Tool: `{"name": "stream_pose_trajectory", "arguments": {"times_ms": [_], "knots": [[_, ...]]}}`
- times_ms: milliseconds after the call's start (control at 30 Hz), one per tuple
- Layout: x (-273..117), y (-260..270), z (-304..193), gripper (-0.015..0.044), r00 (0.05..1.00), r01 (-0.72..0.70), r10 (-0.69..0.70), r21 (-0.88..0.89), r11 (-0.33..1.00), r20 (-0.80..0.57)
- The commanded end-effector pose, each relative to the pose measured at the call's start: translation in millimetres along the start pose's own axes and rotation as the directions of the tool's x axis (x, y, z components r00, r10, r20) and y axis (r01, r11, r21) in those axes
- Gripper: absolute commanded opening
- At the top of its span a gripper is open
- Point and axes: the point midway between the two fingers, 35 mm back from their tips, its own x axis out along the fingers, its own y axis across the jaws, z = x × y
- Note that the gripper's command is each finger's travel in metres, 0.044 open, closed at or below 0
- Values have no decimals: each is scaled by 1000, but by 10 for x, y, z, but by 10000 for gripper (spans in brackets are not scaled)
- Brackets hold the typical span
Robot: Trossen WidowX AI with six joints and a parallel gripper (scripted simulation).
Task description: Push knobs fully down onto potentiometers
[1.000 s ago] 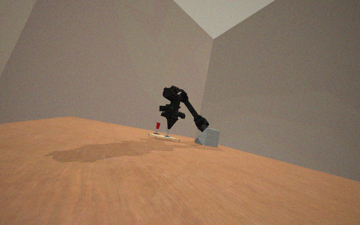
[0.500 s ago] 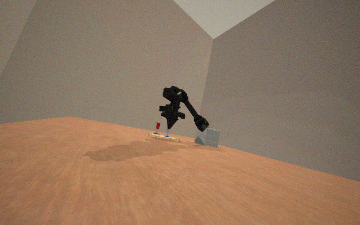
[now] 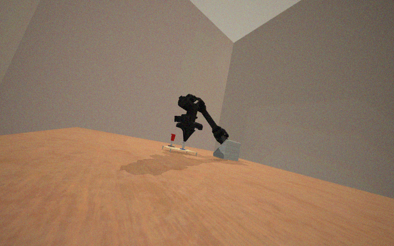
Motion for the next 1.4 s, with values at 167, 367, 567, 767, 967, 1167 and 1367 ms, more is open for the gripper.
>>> {"name": "stream_pose_trajectory", "arguments": {"times_ms": [167,367,567,767,967,1167,1367], "knots": [[220,-32,19,0,999,12,-11,26,1000,-33],[220,-32,19,0,999,12,-11,26,1000,-33],[227,-33,18,0,999,12,-11,26,1000,-33],[227,-33,18,0,999,12,-11,26,1000,-33],[229,-33,18,0,999,12,-11,26,1000,-33],[232,-33,18,0,999,12,-11,26,1000,-33],[166,-30,24,0,999,11,-11,26,1000,-33]]}}
